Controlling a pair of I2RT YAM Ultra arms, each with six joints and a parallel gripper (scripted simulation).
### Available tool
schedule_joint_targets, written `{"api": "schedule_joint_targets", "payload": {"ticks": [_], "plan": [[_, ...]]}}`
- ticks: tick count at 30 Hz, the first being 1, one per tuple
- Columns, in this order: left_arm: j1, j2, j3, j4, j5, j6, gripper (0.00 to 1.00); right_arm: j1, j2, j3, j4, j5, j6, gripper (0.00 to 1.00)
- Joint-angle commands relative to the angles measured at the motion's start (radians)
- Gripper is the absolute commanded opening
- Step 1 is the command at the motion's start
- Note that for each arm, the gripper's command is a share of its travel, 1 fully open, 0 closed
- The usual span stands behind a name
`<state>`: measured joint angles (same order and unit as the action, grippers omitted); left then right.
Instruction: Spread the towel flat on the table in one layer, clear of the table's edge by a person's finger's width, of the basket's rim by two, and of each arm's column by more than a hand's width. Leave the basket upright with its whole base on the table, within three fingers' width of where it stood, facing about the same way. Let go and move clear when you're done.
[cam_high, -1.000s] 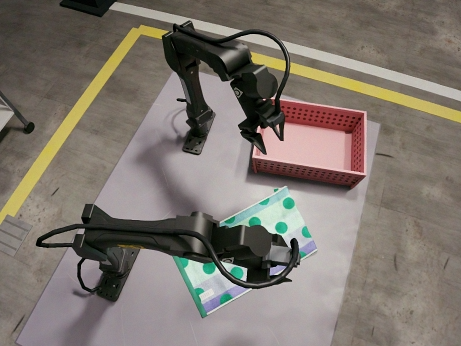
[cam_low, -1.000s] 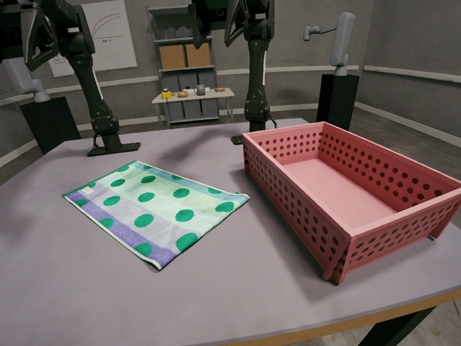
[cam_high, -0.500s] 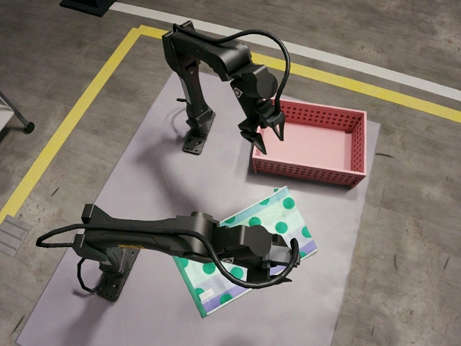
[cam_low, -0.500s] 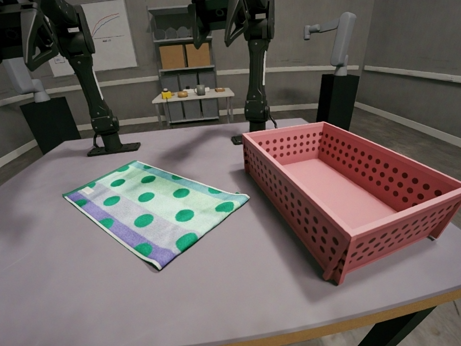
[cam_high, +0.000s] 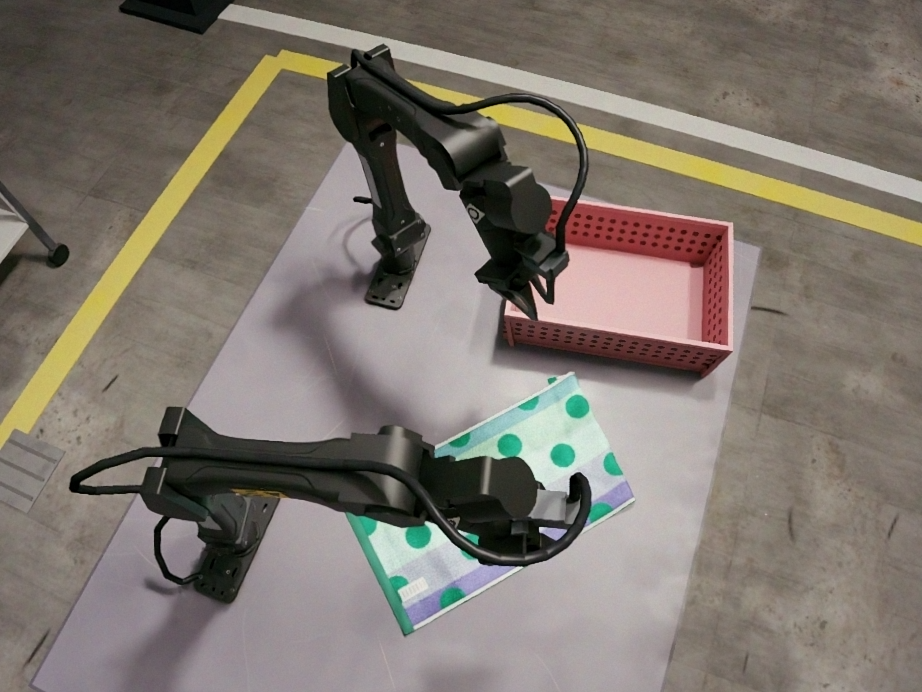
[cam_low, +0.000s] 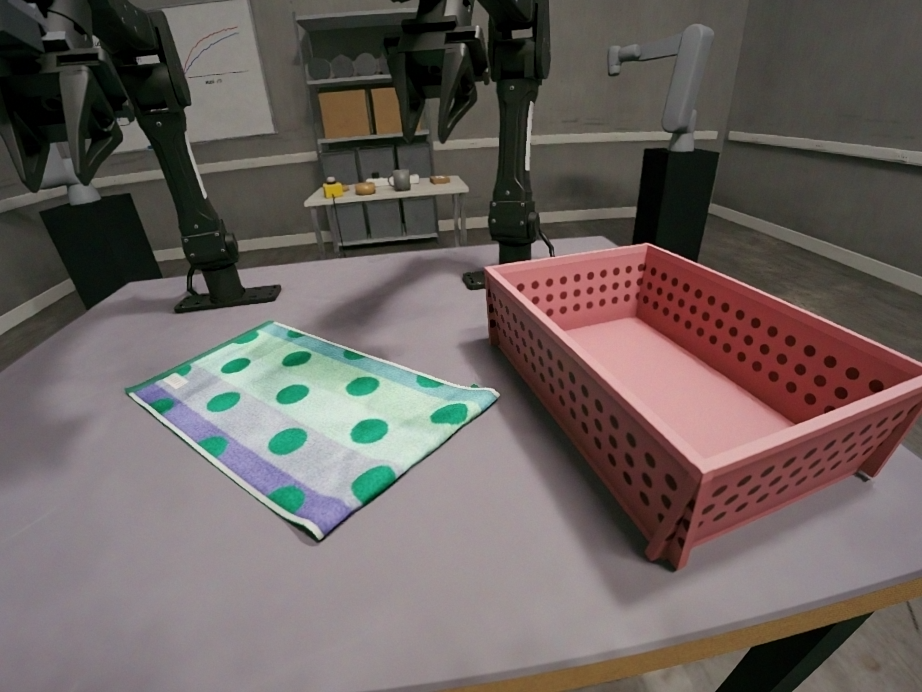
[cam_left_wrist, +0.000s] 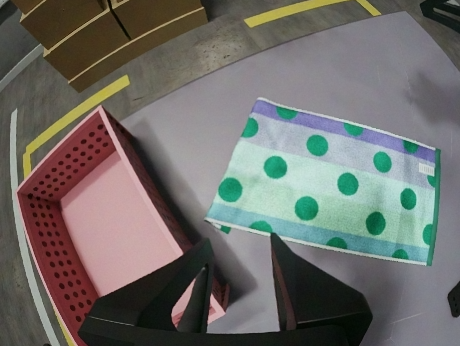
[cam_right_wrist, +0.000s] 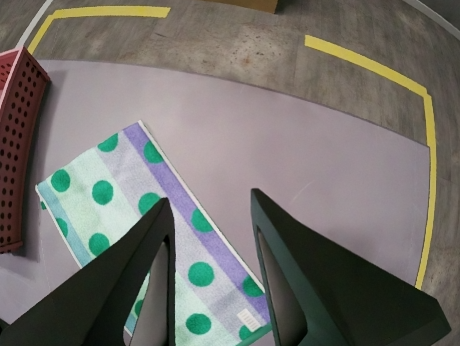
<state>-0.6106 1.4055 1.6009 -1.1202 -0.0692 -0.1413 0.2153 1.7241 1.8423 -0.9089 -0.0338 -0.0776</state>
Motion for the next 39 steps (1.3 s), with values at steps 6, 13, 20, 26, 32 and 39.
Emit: {"api": "schedule_joint_targets", "payload": {"ticks": [6, 13, 20, 26, 32, 39], "plan": [[-0.063, 0.060, -0.188, 0.118, -0.113, -0.330, 0.34, 0.032, -0.081, -0.085, -0.189, -0.050, -0.174, 0.34], [-0.082, 0.124, -0.262, 0.174, -0.146, -0.508, 0.34, 0.058, -0.096, -0.142, -0.284, -0.048, -0.258, 0.34], [-0.097, 0.246, -0.325, 0.241, -0.168, -0.753, 0.34, 0.111, -0.105, -0.238, -0.389, -0.013, -0.356, 0.34], [-0.090, 0.382, -0.311, 0.298, -0.145, -0.947, 0.34, 0.172, -0.136, -0.378, -0.408, 0.009, -0.391, 0.34], [-0.068, 0.465, -0.265, 0.261, -0.120, -1.073, 0.34, 0.217, -0.229, -0.556, -0.299, 0.012, -0.332, 0.34], [-0.046, 0.541, -0.143, 0.125, -0.071, -1.268, 0.34, 0.307, -0.365, -0.823, -0.173, 0.020, -0.245, 0.34]]}}
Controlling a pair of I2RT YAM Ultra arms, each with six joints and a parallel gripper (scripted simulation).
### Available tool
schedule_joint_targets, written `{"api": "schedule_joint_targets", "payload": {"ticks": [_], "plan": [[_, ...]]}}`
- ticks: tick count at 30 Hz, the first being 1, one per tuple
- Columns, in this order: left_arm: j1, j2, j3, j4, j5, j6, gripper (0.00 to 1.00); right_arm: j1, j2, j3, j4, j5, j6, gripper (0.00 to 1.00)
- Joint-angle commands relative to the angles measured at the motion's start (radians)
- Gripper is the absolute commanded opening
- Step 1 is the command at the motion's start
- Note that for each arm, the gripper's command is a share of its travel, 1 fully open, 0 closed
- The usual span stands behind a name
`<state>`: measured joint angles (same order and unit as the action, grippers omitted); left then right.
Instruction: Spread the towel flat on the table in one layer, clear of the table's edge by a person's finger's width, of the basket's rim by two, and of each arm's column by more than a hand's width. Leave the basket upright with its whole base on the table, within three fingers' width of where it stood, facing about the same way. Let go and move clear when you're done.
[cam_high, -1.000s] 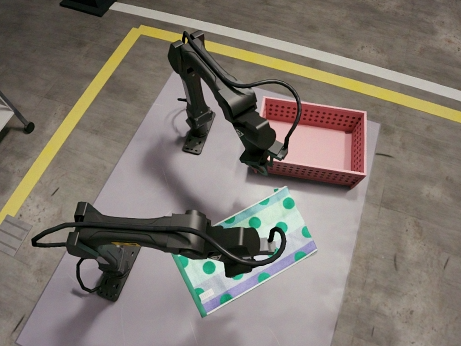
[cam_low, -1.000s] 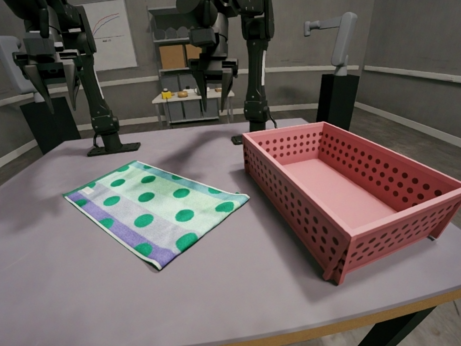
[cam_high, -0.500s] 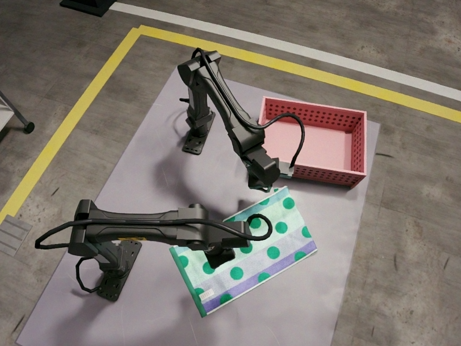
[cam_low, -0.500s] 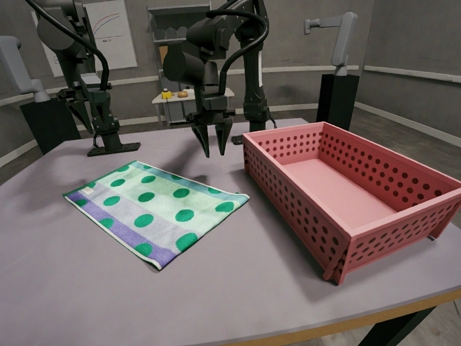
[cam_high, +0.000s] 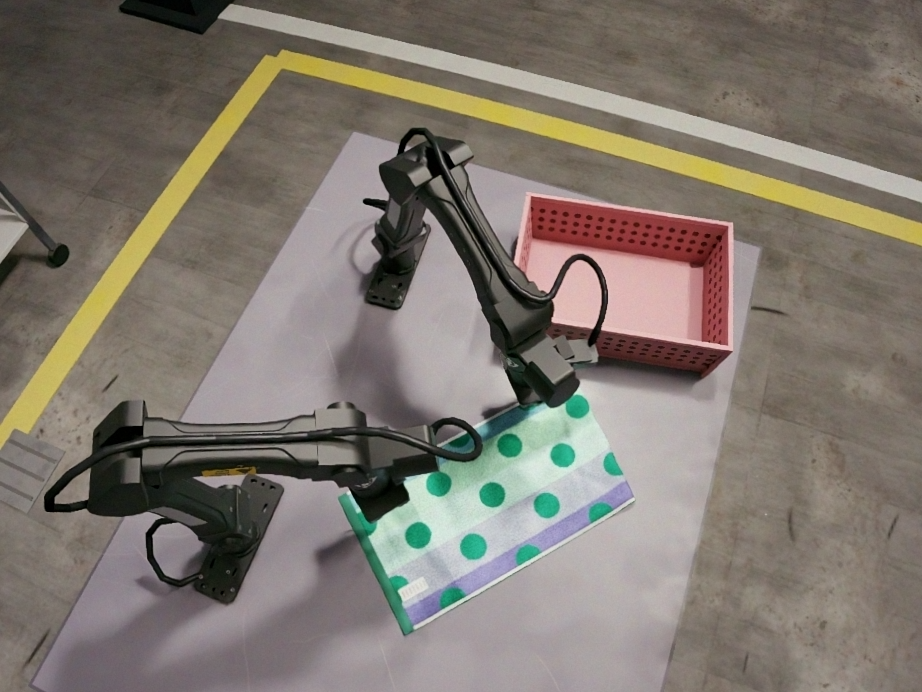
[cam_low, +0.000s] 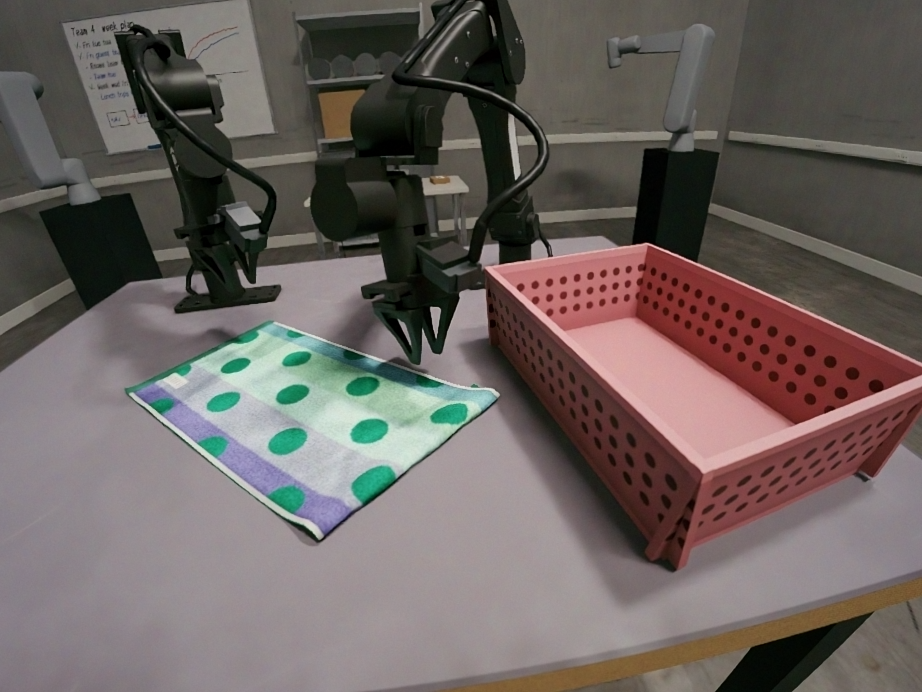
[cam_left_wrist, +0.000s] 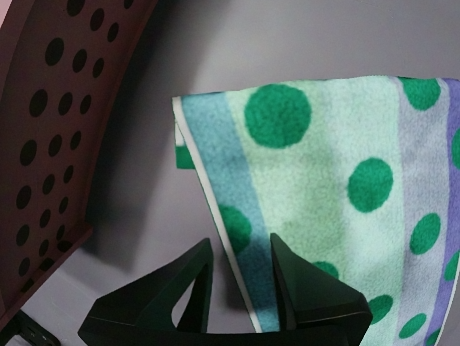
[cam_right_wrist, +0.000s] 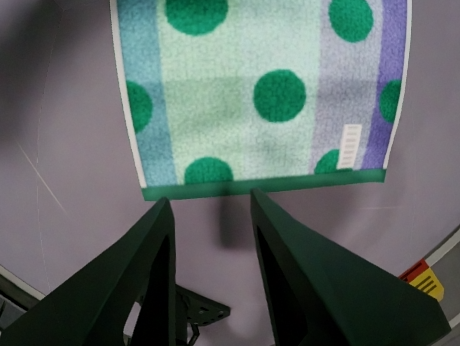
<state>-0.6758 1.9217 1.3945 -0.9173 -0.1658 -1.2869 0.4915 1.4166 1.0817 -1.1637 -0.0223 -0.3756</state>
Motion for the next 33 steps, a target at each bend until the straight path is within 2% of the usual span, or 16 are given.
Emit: {"api": "schedule_joint_targets", "payload": {"ticks": [1, 6, 8, 12, 16, 33], "plan": [[0.023, 0.036, 0.081, -0.098, 0.034, -0.150, 0.34, 0.047, -0.076, -0.097, 0.099, 0.010, 0.069, 0.34], [0.024, 0.052, 0.105, -0.122, 0.038, -0.162, 0.34, 0.136, -0.161, -0.266, 0.183, 0.018, 0.157, 0.34], [0.024, 0.052, 0.105, -0.122, 0.038, -0.162, 0.34, 0.136, -0.161, -0.266, 0.183, 0.018, 0.157, 0.34], [0.023, 0.044, 0.109, -0.126, 0.031, -0.163, 0.34, 0.223, -0.218, -0.386, 0.248, 0.030, 0.243, 0.34], [0.023, 0.044, 0.110, -0.127, 0.031, -0.163, 0.34, 0.235, -0.233, -0.349, 0.248, 0.040, 0.258, 0.34], [0.023, 0.044, 0.110, -0.127, 0.031, -0.162, 0.34, 0.232, -0.210, -0.352, 0.257, 0.043, 0.258, 0.34]]}}
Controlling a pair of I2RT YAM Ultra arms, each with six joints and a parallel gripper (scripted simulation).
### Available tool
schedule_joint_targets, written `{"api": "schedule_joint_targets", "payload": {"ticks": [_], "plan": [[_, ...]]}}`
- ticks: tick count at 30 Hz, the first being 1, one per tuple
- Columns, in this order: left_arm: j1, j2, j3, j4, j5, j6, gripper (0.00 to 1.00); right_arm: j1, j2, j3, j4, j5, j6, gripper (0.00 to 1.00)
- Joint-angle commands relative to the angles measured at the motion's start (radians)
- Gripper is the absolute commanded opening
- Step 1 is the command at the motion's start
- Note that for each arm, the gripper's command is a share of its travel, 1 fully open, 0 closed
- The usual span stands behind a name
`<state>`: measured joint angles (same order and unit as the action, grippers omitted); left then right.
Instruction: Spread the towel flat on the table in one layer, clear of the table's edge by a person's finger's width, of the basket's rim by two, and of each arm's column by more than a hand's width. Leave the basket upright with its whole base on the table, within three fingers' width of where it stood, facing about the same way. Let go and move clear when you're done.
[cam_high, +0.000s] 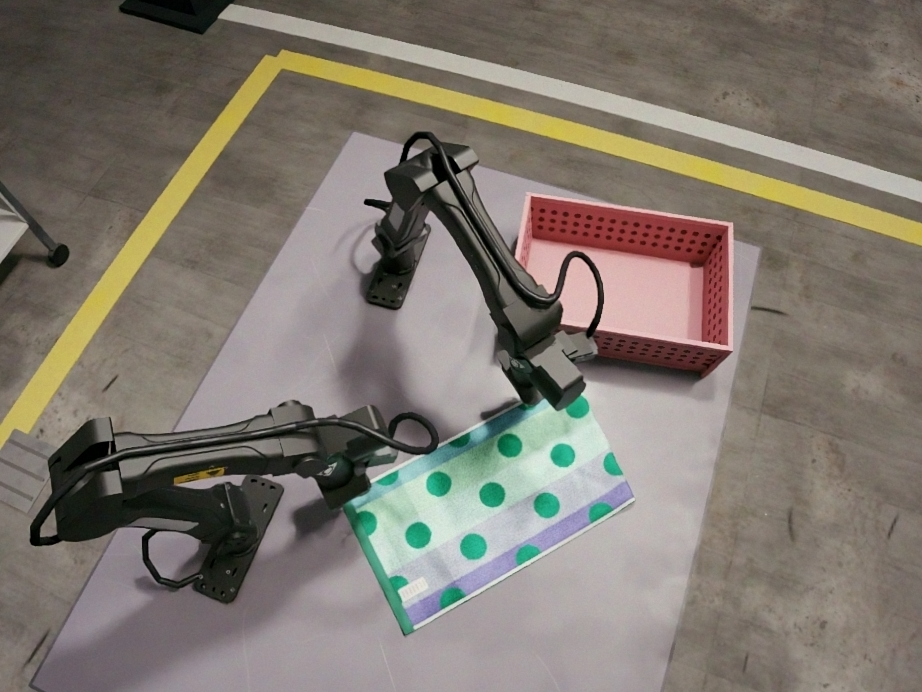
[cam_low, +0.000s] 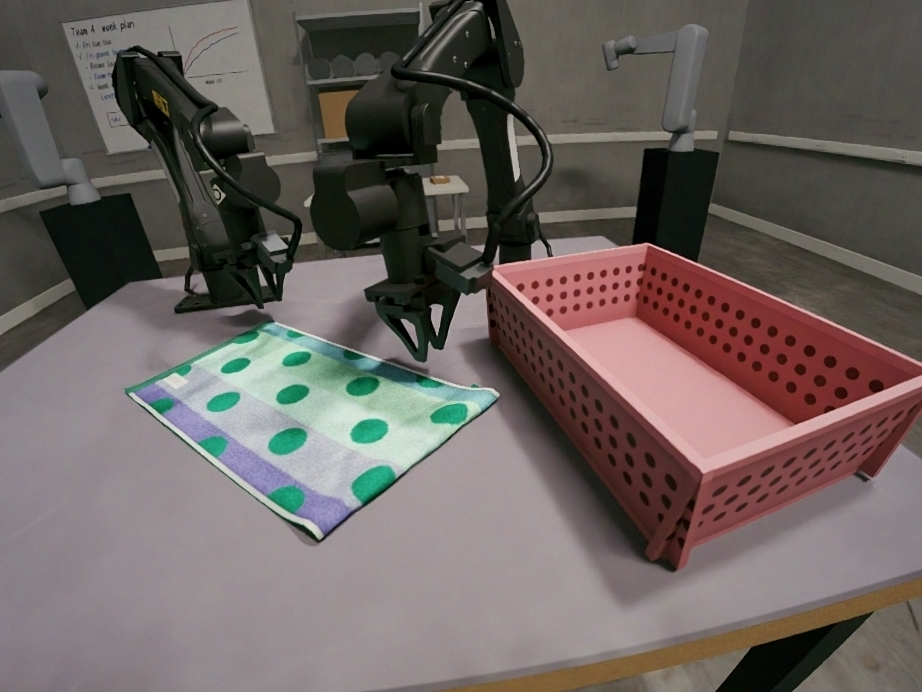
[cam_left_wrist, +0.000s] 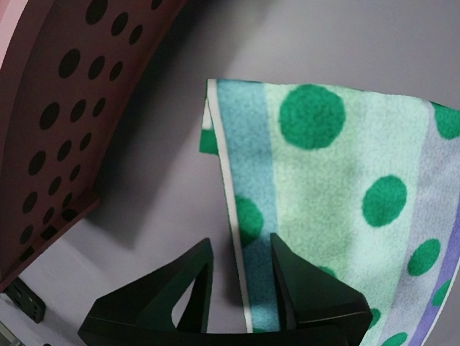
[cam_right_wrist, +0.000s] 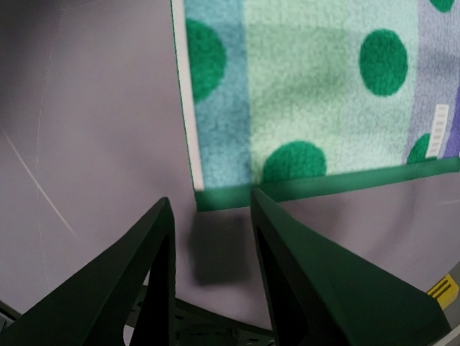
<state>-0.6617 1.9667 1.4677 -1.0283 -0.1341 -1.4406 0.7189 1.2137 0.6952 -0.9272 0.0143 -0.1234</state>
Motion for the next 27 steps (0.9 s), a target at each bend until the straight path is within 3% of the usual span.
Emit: {"api": "schedule_joint_targets", "payload": {"ticks": [1, 2, 4, 5, 12, 13, 27], "plan": [[0.009, -0.001, 0.037, -0.016, -0.001, -0.008, 0.34, 0.005, -0.007, 0.035, 0.020, 0.006, 0.006, 0.34], [-0.014, 0.006, 0.025, 0.019, -0.001, -0.015, 0.34, -0.025, 0.007, -0.012, 0.034, -0.002, -0.021, 0.34], [-0.014, 0.006, 0.024, 0.019, -0.002, -0.015, 0.34, -0.026, 0.007, 0.007, 0.034, 0.000, -0.022, 0.34], [-0.013, 0.019, -0.037, 0.046, -0.002, -0.015, 0.34, -0.025, 0.021, -0.044, 0.064, -0.001, -0.022, 0.34], [0.002, 0.035, -0.055, 0.082, -0.001, -0.001, 0.34, 0.011, 0.041, -0.050, 0.115, 0.002, 0.008, 0.34], [0.013, 0.049, -0.091, 0.130, 0.000, 0.006, 0.34, 0.024, 0.063, -0.110, 0.169, 0.009, 0.021, 0.34], [-0.007, 0.050, -0.112, 0.172, -0.001, -0.013, 0.34, -0.018, 0.074, -0.149, 0.237, 0.006, -0.014, 0.34]]}}
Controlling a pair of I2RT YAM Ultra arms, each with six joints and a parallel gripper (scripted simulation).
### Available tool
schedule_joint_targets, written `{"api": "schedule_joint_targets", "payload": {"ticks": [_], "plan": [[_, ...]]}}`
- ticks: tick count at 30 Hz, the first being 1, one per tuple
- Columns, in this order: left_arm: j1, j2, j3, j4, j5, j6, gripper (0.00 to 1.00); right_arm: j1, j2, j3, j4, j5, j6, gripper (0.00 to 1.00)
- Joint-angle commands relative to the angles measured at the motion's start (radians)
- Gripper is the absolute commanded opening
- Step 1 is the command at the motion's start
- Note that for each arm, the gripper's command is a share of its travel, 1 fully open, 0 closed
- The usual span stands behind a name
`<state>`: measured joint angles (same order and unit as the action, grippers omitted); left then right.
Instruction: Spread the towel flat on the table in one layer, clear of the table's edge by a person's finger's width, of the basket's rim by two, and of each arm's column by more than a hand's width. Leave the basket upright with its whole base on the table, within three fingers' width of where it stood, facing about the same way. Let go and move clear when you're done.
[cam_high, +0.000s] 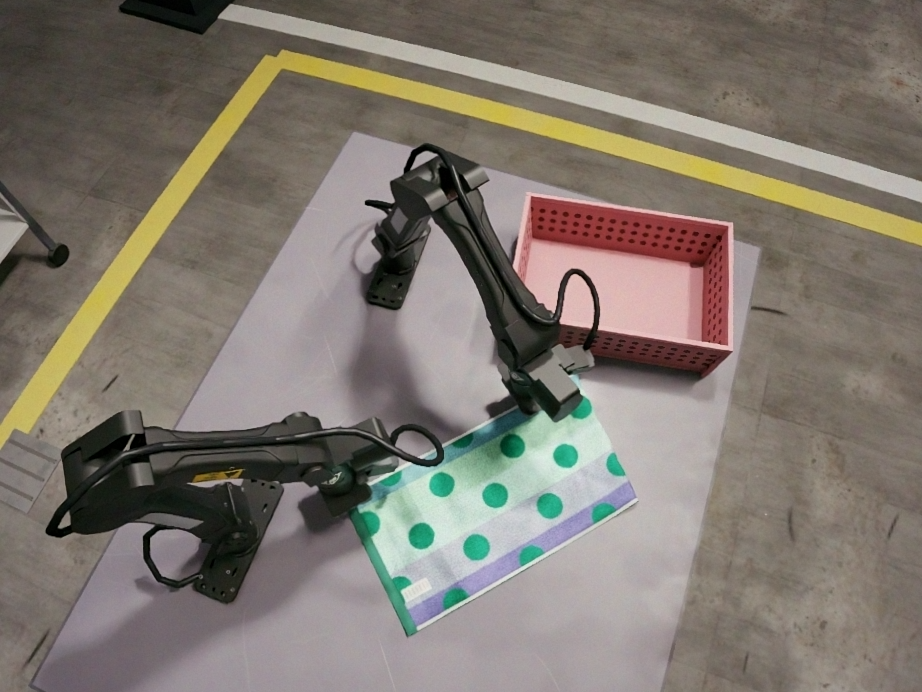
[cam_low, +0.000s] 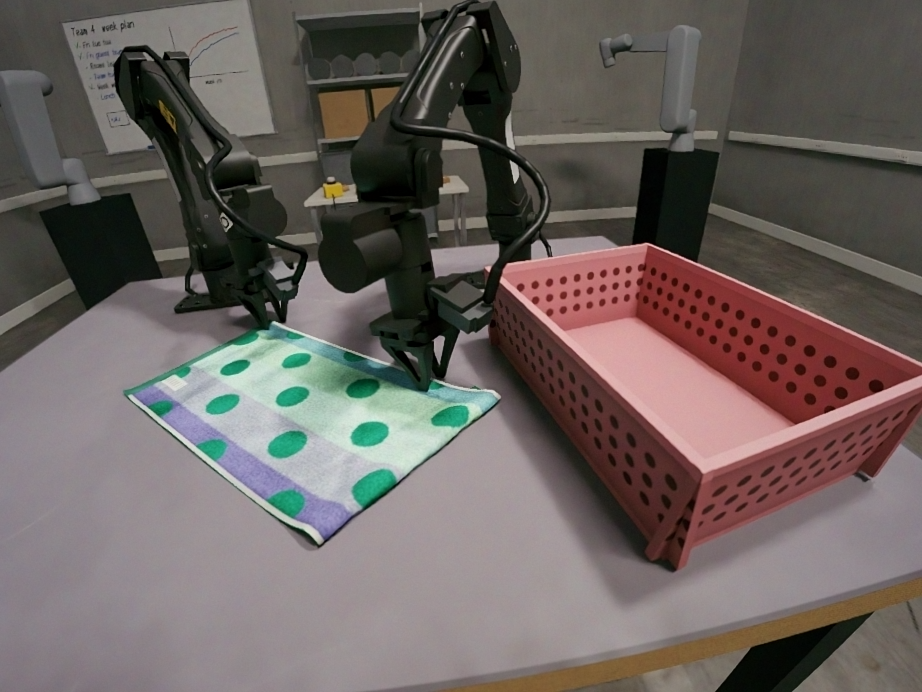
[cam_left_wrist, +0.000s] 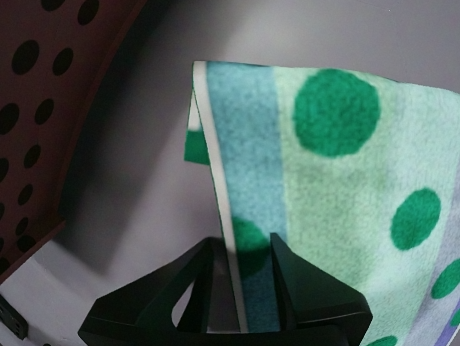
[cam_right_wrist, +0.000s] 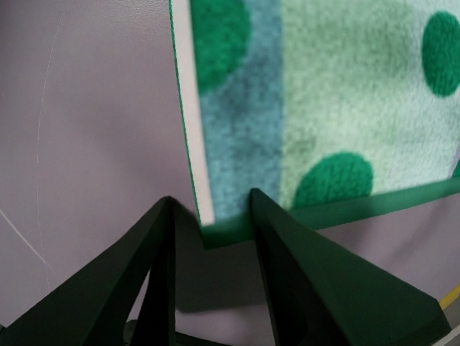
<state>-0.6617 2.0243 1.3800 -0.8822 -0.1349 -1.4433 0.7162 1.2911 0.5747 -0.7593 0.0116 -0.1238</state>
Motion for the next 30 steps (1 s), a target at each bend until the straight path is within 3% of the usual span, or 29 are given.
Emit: {"api": "schedule_joint_targets", "payload": {"ticks": [1, 11, 12, 16, 17, 19, 20, 22, 23, 30], "plan": [[-0.002, -0.007, -0.003, 0.014, 0.000, -0.003, 0.34, -0.015, -0.003, -0.028, 0.069, 0.010, -0.014, 0.34], [-0.013, 0.026, 0.034, 0.026, 0.000, -0.011, 0.34, -0.060, 0.017, -0.031, 0.077, 0.005, -0.059, 0.34], [-0.013, 0.026, 0.034, 0.026, 0.000, -0.011, 0.27, -0.060, 0.017, -0.031, 0.077, 0.005, -0.059, 0.34], [-0.013, 0.027, 0.034, 0.018, 0.000, -0.010, 0.27, -0.060, 0.017, -0.031, 0.077, 0.005, -0.059, 0.34], [-0.015, 0.035, 0.042, 0.011, 0.000, -0.013, 0.19, -0.060, 0.017, -0.031, 0.077, 0.005, -0.059, 0.24], [-0.015, 0.035, 0.043, 0.015, 0.000, -0.013, 0.19, -0.056, 0.018, -0.031, 0.078, -0.003, -0.060, 0.24], [-0.014, 0.044, 0.056, -0.003, 0.000, -0.010, 0.11, -0.072, 0.028, -0.025, 0.082, -0.011, -0.070, 0.15], [-0.014, 0.045, 0.058, 0.014, 0.001, -0.010, 0.11, -0.072, 0.028, -0.025, 0.083, -0.014, -0.071, 0.15], [-0.013, 0.052, 0.073, -0.011, 0.001, -0.007, 0.02, -0.089, 0.036, 0.020, 0.086, -0.014, -0.087, 0.05], [-0.012, 0.059, 0.083, -0.006, 0.001, -0.006, 0.00, -0.097, 0.054, 0.011, 0.093, -0.018, -0.100, 0.00]]}}
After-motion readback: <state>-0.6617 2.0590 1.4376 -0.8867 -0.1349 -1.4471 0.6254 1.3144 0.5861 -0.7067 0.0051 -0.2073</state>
